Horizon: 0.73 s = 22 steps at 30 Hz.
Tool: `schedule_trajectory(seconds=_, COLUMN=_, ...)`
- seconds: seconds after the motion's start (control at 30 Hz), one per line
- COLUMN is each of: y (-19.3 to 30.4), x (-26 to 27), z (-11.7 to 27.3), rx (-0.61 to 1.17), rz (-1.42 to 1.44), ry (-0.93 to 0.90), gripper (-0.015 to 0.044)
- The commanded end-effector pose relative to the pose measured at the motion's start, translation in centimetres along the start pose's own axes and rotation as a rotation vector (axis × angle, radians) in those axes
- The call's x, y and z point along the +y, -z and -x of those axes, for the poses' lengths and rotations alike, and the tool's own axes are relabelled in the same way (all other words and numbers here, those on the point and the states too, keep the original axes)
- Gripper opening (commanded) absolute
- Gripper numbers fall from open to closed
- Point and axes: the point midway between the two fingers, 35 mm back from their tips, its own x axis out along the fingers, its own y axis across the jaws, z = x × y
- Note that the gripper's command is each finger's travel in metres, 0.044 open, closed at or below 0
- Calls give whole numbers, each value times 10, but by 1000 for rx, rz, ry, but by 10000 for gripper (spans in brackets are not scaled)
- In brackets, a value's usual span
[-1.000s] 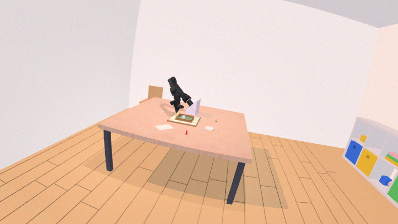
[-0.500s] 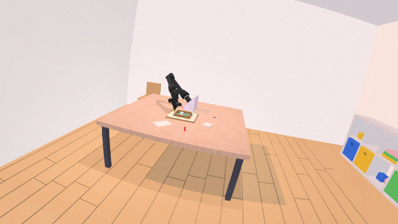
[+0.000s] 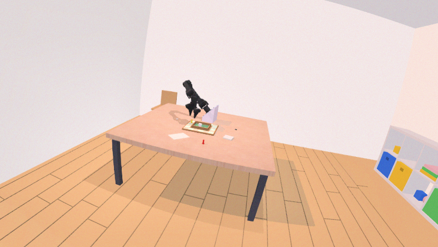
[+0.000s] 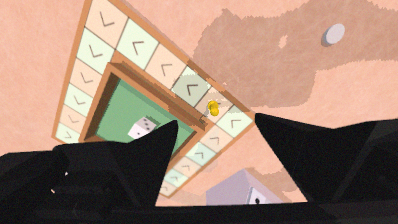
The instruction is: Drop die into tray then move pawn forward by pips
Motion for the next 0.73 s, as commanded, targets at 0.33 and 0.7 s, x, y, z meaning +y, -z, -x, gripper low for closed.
schedule_trajectory(seconds=0.33, y=76, x=49, z=69, rx=24, rz=575, ry=-37, gripper=440)
schedule_trajectory(seconds=0.7, y=91, x=52, z=80, rx=11, rz=669, ry=-31, gripper=440)
